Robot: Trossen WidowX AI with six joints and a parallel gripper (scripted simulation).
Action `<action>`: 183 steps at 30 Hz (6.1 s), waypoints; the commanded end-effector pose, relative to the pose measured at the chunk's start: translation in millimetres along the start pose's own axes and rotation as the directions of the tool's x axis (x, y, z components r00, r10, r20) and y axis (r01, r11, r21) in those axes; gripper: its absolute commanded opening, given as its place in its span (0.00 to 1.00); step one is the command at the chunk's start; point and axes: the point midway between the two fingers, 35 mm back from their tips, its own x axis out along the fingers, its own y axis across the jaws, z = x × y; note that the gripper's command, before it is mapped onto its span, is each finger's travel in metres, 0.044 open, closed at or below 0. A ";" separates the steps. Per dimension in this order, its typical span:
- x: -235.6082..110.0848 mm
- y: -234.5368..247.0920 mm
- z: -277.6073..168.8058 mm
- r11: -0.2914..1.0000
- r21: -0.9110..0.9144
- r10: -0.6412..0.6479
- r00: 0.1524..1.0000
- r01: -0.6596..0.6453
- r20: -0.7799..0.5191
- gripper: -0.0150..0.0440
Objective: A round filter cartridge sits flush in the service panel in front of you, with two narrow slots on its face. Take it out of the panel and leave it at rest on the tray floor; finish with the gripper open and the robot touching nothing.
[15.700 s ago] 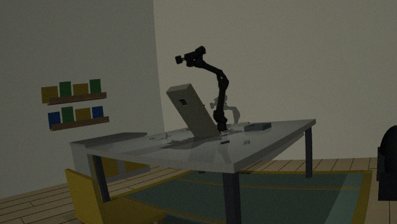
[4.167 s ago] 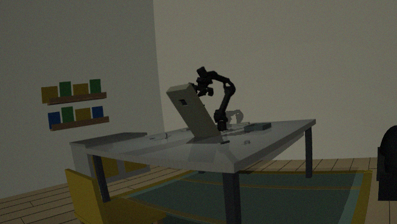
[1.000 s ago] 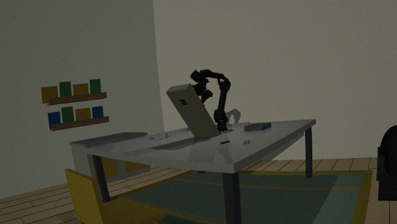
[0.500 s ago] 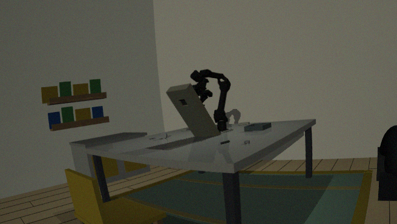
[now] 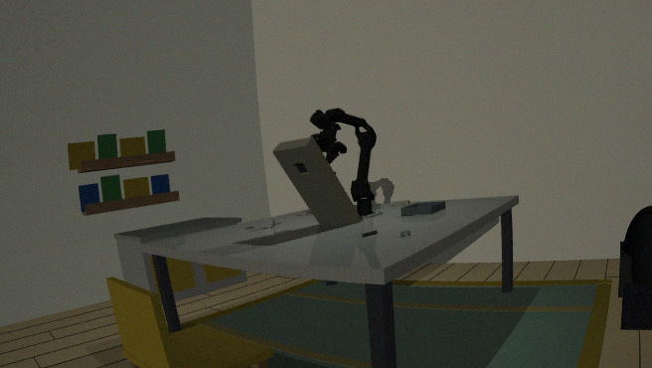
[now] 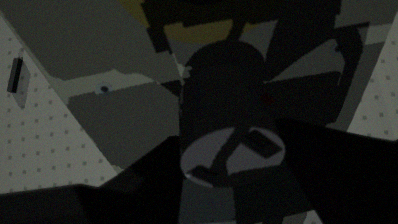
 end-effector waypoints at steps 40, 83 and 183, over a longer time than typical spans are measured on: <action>-70.4 53.8 10.8 1.000 0.004 0.005 1.000 -0.005 -0.010 0.25; -83.4 213.9 -80.8 0.612 -0.675 0.409 0.896 -0.412 -0.176 0.25; -53.4 260.9 -326.3 -0.186 -0.840 0.507 0.682 -0.510 -0.526 1.00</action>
